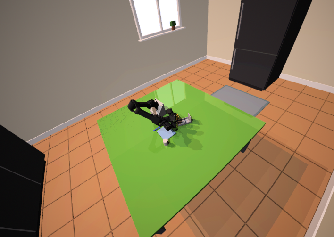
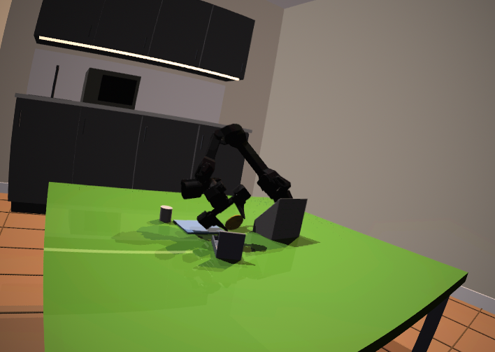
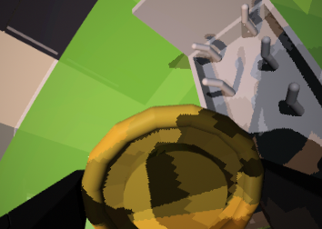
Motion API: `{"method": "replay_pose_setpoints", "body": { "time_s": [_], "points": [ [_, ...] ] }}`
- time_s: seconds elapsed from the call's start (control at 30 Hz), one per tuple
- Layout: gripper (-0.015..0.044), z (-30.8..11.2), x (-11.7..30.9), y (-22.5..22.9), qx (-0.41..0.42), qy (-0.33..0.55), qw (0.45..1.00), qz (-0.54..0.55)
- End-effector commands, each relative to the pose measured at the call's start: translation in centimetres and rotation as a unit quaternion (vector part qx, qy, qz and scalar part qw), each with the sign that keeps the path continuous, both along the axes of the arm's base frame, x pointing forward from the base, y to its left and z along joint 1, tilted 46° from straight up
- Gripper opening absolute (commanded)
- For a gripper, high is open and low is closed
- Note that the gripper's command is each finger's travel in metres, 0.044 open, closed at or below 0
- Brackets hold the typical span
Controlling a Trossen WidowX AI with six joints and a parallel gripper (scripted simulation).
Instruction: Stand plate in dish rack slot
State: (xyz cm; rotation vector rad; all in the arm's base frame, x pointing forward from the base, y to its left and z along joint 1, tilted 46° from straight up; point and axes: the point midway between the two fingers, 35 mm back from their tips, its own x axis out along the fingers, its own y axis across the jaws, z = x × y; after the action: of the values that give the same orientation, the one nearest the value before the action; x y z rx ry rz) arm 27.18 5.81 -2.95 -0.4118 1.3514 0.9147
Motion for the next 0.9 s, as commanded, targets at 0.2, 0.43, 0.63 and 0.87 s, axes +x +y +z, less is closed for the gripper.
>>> {"method": "replay_pose_setpoints", "body": {
  "time_s": [0.2,0.43,0.63,0.87],
  "points": [
    [0.0,0.1,0.3,-0.9,0.068,-0.087,0.991,0.074],
    [0.0,0.3,0.5,-1.6,0.102,-0.16,0.973,0.131],
    [0.0,0.6,0.7,-2.3,0.121,-0.228,0.95,0.178],
    [0.0,1.2,0.8,-3.2,0.13,-0.311,0.913,0.231]
  ]
}}
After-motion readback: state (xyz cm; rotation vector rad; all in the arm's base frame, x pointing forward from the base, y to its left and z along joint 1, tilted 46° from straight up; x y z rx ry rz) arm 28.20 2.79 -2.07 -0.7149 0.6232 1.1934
